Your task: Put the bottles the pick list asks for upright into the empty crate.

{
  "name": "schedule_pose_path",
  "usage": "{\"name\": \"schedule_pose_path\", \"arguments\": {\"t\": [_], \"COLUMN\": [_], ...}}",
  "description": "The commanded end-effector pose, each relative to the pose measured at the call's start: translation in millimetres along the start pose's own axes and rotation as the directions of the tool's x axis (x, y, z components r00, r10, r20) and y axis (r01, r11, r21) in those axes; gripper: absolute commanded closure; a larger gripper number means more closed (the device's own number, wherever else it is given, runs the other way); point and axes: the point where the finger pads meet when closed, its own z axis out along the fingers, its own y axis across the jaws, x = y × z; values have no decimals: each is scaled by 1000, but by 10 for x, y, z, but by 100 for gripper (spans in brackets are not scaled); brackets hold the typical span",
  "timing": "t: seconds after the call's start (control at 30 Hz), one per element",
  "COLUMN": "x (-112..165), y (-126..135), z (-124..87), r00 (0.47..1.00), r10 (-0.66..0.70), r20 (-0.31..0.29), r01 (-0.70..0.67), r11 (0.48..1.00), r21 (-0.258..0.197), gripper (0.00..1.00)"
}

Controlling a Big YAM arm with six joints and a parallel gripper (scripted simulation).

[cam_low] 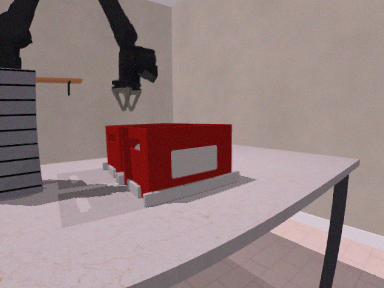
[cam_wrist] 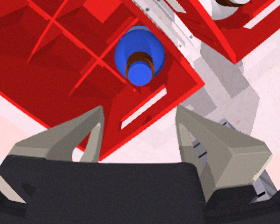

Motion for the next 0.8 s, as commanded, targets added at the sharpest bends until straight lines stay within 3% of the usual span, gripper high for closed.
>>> {"name": "schedule_pose_path", "arguments": {"t": [0.0, 0.1, 0.13, 0.77], "x": [-70, -1, -70, -72], "y": [55, -10, 55, 52], "z": [-33, 50, -32, -27], "r00": [1000, 1000, 1000, 1000], "r10": [5, 17, 5, 5], "r20": [14, -5, 14, 14], "r01": [-5, -17, -5, -5], "r11": [1000, 1000, 1000, 1000], "r21": [-11, 4, -11, -11], "gripper": [39, 39, 39, 39]}}
